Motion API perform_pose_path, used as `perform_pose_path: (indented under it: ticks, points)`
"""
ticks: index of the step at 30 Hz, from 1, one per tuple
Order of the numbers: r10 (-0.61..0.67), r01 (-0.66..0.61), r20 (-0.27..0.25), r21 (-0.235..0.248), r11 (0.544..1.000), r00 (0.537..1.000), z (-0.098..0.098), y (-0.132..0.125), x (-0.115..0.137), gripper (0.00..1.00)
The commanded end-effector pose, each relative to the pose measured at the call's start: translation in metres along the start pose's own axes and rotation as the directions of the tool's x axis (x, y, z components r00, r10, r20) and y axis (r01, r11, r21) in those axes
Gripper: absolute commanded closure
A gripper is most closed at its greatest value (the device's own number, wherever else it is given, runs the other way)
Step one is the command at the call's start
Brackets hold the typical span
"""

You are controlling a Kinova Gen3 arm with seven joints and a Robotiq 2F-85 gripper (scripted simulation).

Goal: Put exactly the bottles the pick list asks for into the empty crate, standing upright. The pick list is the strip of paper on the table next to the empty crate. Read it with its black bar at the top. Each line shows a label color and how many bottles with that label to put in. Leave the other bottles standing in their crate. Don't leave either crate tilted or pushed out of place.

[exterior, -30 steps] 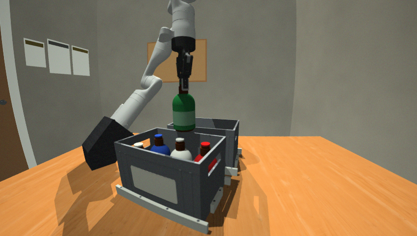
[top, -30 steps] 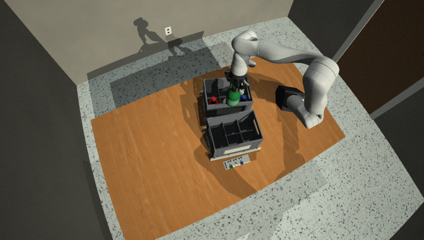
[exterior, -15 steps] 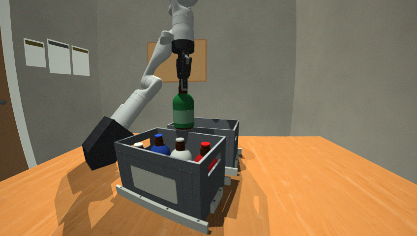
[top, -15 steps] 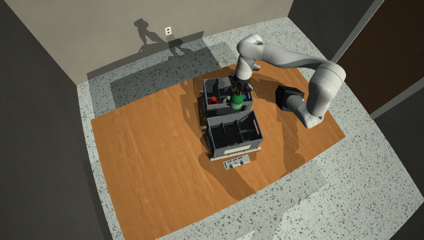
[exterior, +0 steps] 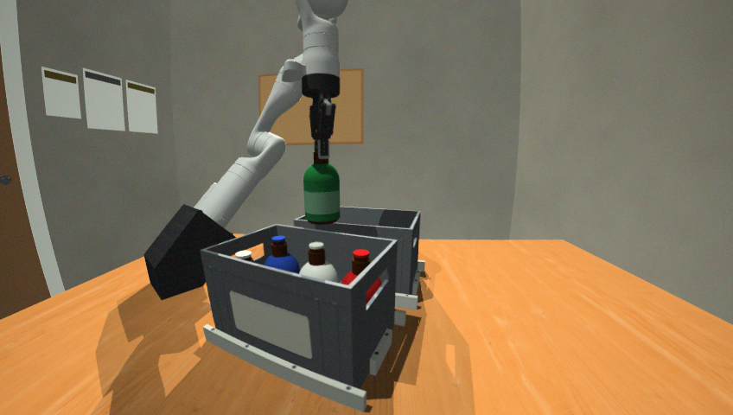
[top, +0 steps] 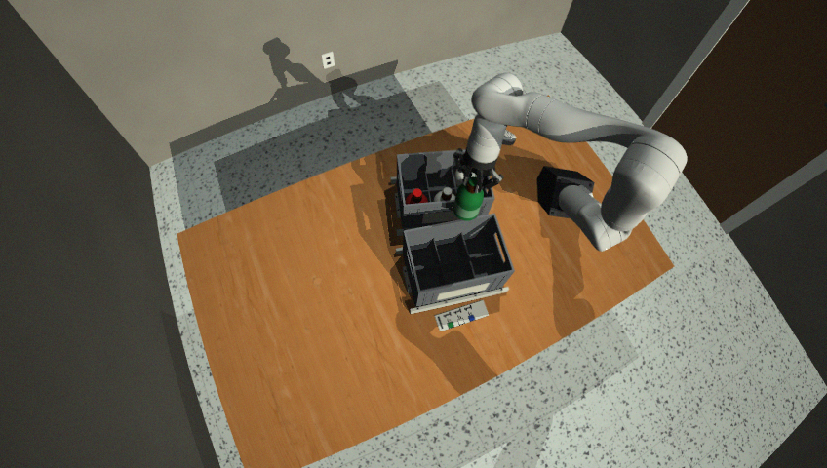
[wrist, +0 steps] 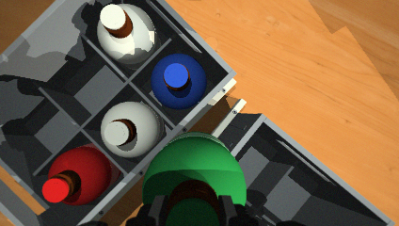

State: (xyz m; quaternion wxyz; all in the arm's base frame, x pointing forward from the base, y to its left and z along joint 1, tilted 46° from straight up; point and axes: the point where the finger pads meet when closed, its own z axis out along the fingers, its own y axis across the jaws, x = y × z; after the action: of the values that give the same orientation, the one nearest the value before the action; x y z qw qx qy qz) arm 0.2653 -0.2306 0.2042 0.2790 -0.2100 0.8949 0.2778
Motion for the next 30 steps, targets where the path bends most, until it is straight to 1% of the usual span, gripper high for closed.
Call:
perform_pose_path:
  ticks: [1, 4, 19, 22, 30]
  points:
    - [-0.008, 0.008, 0.0, 0.019, 1.0, 1.0, -0.004, 0.005, -0.002, 0.9]
    - [-0.008, 0.008, 0.0, 0.018, 1.0, 1.0, -0.004, 0.007, -0.003, 0.9]
    - [-0.007, 0.007, 0.002, 0.01, 1.0, 1.0, -0.004, 0.039, -0.008, 0.9]
    - [-0.007, 0.007, -0.002, 0.013, 1.0, 1.0, -0.004, 0.04, -0.006, 0.9]
    - [-0.007, 0.007, 0.002, 0.01, 1.0, 1.0, -0.003, 0.057, -0.01, 0.9]
